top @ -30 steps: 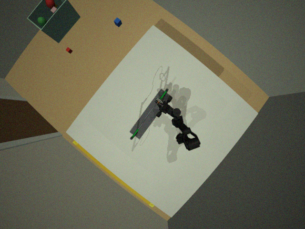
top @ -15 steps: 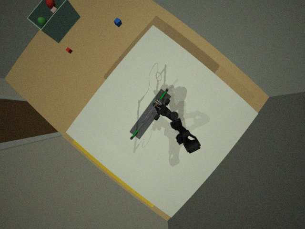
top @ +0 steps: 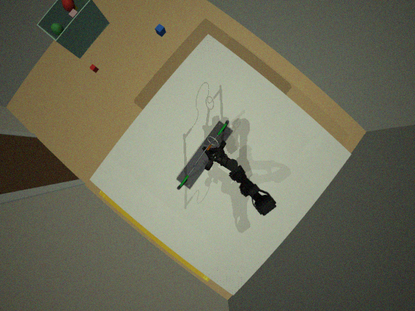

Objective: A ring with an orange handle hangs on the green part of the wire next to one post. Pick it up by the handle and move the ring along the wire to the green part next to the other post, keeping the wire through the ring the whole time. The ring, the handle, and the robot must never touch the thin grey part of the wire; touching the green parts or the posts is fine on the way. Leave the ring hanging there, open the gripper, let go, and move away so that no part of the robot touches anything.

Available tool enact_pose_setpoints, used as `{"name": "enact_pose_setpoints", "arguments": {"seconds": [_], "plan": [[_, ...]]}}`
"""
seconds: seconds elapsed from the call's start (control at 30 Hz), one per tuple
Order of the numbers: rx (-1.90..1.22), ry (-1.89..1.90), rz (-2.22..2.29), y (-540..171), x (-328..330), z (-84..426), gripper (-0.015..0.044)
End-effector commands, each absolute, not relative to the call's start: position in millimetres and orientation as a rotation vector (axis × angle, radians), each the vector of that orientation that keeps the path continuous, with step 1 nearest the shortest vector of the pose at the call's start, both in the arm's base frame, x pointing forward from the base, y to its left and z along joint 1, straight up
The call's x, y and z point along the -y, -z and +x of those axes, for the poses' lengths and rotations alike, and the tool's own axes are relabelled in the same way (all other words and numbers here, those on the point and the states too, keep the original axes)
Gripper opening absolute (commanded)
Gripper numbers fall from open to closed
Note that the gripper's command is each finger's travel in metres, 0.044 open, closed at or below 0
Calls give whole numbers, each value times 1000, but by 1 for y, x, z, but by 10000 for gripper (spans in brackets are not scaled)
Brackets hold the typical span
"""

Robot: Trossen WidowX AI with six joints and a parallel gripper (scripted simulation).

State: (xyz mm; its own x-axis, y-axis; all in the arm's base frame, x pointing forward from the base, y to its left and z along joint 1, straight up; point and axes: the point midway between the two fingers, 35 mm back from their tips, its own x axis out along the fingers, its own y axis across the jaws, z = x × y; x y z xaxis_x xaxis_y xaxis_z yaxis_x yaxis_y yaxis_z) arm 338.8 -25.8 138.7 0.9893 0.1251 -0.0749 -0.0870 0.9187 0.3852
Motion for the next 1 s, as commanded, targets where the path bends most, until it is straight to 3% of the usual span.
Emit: {"name": "enact_pose_setpoints", "arguments": {"seconds": [0.0, 0.97], "plan": [[-102, -114, 470, -146, 14, 335, -150], [-360, -253, 850, -192, -30, 298, -150]]}}
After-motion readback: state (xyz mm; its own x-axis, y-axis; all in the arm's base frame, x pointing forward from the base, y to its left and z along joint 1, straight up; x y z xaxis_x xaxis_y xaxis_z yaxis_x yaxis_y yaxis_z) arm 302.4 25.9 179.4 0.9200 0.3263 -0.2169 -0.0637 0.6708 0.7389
